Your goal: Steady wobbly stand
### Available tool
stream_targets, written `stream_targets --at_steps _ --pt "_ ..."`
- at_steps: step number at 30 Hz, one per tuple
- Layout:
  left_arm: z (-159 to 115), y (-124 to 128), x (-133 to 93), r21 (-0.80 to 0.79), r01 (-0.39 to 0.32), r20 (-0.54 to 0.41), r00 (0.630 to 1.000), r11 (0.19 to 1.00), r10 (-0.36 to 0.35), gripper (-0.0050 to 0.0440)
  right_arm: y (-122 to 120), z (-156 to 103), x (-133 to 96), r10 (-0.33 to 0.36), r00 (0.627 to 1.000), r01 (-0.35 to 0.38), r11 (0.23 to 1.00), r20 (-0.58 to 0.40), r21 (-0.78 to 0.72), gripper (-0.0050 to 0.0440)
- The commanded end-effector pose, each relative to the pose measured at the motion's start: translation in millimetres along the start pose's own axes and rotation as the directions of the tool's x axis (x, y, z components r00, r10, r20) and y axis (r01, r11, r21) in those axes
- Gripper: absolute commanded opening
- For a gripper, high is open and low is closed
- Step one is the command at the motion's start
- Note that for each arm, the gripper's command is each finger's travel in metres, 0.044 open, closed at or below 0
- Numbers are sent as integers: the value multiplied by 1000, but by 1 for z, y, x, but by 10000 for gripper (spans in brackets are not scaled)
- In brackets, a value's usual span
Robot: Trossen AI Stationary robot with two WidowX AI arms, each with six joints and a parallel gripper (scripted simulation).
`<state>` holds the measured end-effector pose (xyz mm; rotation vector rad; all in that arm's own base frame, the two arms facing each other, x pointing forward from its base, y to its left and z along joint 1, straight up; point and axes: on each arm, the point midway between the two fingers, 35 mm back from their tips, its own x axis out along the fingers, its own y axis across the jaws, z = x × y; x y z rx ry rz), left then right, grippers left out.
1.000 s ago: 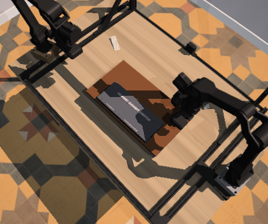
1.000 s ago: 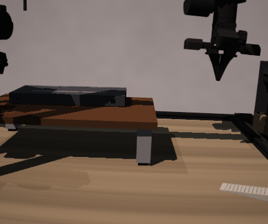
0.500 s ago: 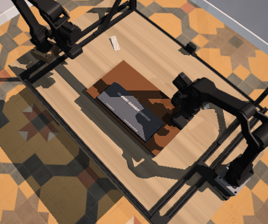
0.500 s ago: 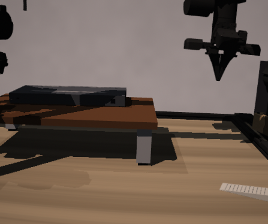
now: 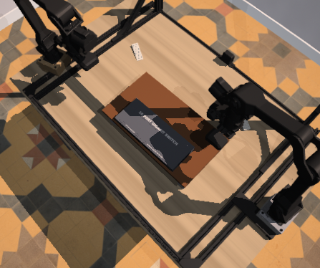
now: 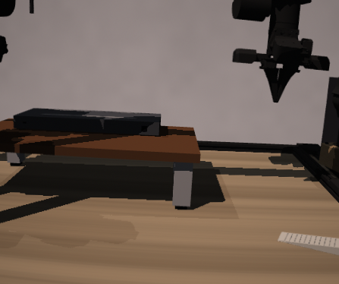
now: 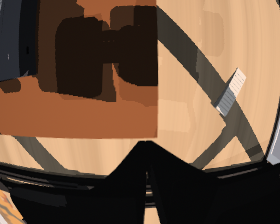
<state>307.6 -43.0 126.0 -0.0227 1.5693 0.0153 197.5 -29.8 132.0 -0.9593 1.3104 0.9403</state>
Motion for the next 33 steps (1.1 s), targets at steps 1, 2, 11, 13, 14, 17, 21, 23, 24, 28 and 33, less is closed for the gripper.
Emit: stream_targets --at_steps 1,2,11,13,14,17,21,23,24,28,33 --pt "2 0 -8 2 3 10 1000 1000 -3 0 0 0 0 0 1000 0 1000 0 0 0" --pt "2 0 -8 2 3 10 1000 1000 -3 0 0 0 0 0 1000 0 1000 0 0 0" --pt "0 0 -2 0 0 -1 1000 1000 0 0 -75 14 -46 -344 937 331 931 60 156 0" --pt "0 0 -2 0 0 -1 1000 1000 0 0 -98 18 -68 -451 889 427 879 79 212 0" --pt "0 0 -2 0 0 -1 1000 1000 0 0 -109 20 -79 -496 864 465 853 88 238 0" --pt "0 0 -2 0 0 -1 1000 1000 0 0 -128 24 -104 -598 794 549 781 106 298 0" --pt "0 0 -2 0 0 -1 1000 1000 0 0 -128 24 -104 -598 794 549 781 106 298 0" --pt "0 0 -3 0 0 -1 1000 1000 0 0 -119 22 -104 -581 806 534 796 113 285 0" --pt "0 0 -3 0 0 -1 1000 1000 0 0 -127 24 -116 -622 774 566 764 120 311 0" --pt "0 0 -3 0 0 -1 1000 1000 0 0 -155 30 -167 -768 624 666 620 146 413 0" --pt "0 0 -3 0 0 -1 1000 1000 0 0 -178 35 -238 -901 399 727 424 171 540 0"
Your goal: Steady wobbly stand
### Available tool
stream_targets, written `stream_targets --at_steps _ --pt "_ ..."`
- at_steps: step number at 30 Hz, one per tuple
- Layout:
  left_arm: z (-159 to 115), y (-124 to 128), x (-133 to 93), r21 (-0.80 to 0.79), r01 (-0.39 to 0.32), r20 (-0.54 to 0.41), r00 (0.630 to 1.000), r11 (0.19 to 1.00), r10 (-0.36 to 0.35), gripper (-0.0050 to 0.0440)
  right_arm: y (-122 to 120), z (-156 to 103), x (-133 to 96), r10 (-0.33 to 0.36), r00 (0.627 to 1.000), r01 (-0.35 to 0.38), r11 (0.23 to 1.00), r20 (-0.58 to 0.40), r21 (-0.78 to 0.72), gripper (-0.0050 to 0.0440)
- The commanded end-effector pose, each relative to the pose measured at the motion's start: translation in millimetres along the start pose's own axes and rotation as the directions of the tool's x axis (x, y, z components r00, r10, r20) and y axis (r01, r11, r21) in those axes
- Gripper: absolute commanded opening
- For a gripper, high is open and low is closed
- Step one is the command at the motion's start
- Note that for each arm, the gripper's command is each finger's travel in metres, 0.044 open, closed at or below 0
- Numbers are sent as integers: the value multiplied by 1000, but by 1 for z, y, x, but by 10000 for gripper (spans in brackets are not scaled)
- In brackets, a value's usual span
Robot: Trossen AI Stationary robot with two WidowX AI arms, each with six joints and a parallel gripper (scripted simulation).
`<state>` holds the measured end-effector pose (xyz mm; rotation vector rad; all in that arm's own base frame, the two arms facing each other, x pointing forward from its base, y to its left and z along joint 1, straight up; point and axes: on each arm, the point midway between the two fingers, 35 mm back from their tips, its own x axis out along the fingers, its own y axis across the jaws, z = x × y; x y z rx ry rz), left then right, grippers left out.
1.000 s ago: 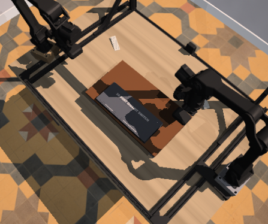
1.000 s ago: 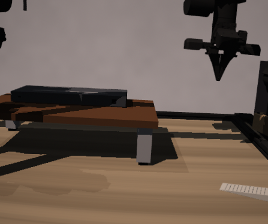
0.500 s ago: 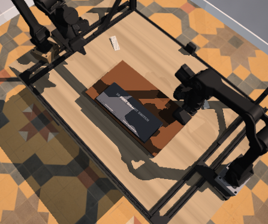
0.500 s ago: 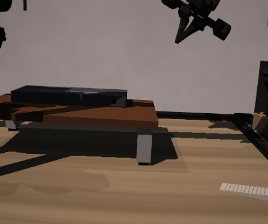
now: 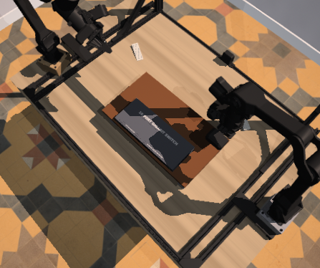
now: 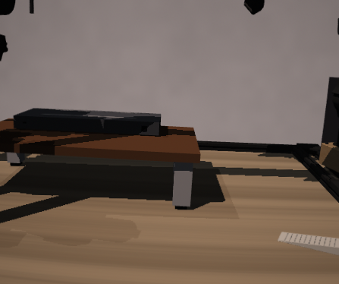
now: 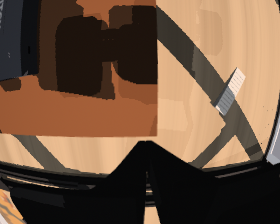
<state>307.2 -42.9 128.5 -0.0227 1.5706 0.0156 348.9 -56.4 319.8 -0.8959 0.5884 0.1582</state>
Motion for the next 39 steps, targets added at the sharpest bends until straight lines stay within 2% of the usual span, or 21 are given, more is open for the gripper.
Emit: stream_targets --at_steps 1,7,8,12,17,23,24,29,34,39 --pt "0 0 0 0 0 0 1000 1000 0 0 -48 32 -15 -171 980 163 983 104 83 0" --pt "0 0 0 0 0 0 1000 1000 0 0 -42 29 -19 -156 982 149 986 103 72 0" --pt "0 0 0 0 0 0 1000 1000 0 0 -53 36 -25 -195 972 184 978 129 96 0" --pt "0 0 0 0 0 0 1000 1000 0 0 -94 64 -53 -349 908 307 931 231 198 0" --pt "0 0 0 0 0 0 1000 1000 0 0 -139 96 -99 -520 781 414 846 346 338 0" --pt "0 0 0 0 0 0 1000 1000 0 0 -139 96 -99 -520 781 414 846 346 338 0" --pt "0 0 0 0 0 0 1000 1000 0 0 -133 92 -101 -509 788 408 853 347 326 0" --pt "0 0 0 0 0 0 1000 1000 0 0 -170 119 -154 -645 625 460 759 439 461 0" --pt "0 0 0 0 0 0 1000 1000 0 0 -198 139 -215 -746 429 460 666 510 588 0" --pt "0 0 0 0 0 0 1000 1000 0 0 -198 139 -215 -746 429 460 666 510 588 0"
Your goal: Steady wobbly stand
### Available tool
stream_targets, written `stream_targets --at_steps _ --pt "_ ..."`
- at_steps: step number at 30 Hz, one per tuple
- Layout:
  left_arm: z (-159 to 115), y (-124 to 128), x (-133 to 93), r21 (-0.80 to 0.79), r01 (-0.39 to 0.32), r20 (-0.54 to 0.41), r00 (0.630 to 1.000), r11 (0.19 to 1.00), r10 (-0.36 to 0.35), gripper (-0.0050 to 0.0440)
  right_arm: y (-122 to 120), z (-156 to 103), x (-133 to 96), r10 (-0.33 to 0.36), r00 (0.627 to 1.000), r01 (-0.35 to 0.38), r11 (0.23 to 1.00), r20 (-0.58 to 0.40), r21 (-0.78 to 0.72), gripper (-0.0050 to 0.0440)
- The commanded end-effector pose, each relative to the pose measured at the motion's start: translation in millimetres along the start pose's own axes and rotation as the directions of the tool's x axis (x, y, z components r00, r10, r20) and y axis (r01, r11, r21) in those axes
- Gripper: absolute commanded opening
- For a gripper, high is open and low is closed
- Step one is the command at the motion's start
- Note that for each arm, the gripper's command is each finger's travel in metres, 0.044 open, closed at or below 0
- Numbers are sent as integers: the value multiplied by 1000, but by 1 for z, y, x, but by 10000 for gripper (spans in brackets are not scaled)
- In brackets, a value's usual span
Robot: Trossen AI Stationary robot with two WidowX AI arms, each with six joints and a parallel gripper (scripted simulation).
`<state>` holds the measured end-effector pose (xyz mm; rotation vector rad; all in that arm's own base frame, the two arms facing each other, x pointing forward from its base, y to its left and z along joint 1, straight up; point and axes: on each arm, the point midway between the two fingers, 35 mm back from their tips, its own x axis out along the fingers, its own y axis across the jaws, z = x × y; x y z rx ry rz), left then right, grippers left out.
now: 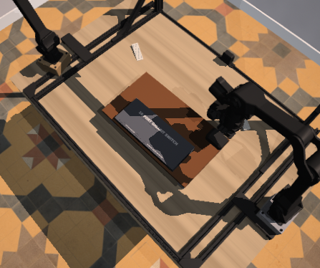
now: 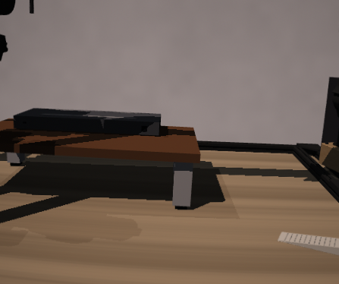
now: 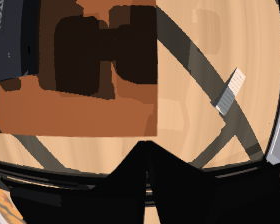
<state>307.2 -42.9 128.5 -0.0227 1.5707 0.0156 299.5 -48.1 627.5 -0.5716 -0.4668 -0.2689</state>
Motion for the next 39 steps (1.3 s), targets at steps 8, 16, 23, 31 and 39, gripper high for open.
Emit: stream_targets --at_steps 8,16,23,31,39 --pt "0 0 0 0 0 0 1000 1000 0 0 -45 76 -11 -154 955 121 982 252 142 0" --pt "0 0 0 0 0 0 1000 1000 0 0 -70 120 -29 -241 886 156 960 396 234 0" --pt "0 0 0 0 0 0 1000 1000 0 0 -92 160 -58 -313 791 159 935 526 316 0" --pt "0 0 0 0 0 0 1000 1000 0 0 -124 214 -105 -414 595 117 893 689 435 0" --pt "0 0 0 0 0 0 1000 1000 0 0 -129 224 -123 -430 543 100 886 722 452 0"
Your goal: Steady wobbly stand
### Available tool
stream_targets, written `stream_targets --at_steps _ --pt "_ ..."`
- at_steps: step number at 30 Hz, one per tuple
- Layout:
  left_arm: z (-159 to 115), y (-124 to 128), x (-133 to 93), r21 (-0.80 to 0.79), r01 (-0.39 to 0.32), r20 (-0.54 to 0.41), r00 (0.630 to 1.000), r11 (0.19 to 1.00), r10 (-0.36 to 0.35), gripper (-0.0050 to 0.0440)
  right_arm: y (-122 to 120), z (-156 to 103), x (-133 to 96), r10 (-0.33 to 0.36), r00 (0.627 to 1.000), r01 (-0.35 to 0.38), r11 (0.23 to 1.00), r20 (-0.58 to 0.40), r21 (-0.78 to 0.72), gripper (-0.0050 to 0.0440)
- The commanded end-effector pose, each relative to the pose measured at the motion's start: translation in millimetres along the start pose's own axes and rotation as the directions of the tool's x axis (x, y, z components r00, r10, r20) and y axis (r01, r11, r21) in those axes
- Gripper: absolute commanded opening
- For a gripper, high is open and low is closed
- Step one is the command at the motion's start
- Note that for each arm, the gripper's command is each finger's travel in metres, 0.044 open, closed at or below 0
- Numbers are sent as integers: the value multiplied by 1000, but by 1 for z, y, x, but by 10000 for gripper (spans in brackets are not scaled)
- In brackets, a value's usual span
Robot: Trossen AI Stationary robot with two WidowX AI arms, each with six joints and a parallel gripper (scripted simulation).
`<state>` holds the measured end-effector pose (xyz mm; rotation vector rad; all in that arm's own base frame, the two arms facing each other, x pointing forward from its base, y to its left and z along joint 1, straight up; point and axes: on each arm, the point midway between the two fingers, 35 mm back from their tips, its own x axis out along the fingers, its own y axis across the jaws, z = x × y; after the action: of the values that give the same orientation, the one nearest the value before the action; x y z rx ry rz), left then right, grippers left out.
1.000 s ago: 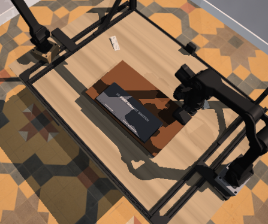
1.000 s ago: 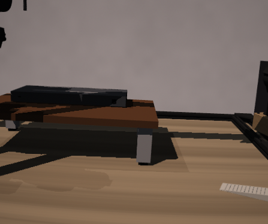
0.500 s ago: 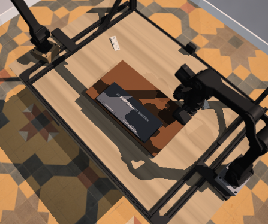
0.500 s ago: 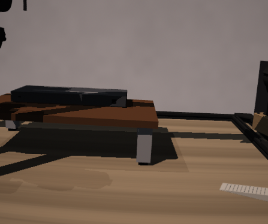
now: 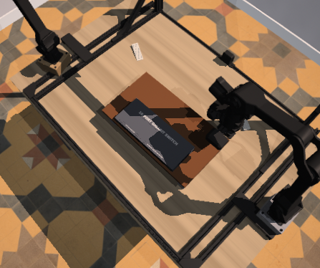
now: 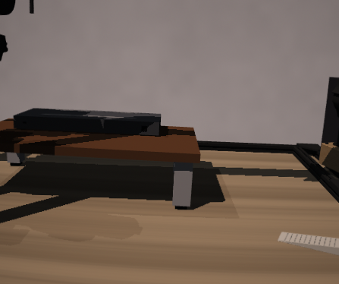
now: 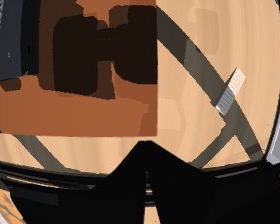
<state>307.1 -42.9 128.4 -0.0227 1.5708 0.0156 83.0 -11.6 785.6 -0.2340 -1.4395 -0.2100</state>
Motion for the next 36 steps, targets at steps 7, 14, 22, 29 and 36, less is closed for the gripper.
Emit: stream_targets --at_steps 7,14,22,29,36 --pt "0 0 0 0 0 0 1000 1000 0 0 -10 65 10 -49 967 18 992 251 124 0" --pt "0 0 0 0 0 0 1000 1000 0 0 -10 63 6 -39 973 19 996 229 91 0" --pt "0 0 0 0 0 0 1000 1000 0 0 -13 65 9 -31 968 32 999 248 -2 0" --pt "0 0 0 0 0 0 1000 1000 0 0 -13 65 10 -28 967 35 999 252 -25 0" --pt "0 0 0 0 0 0 1000 1000 0 0 -12 -42 12 -29 997 28 1000 -75 -14 0"
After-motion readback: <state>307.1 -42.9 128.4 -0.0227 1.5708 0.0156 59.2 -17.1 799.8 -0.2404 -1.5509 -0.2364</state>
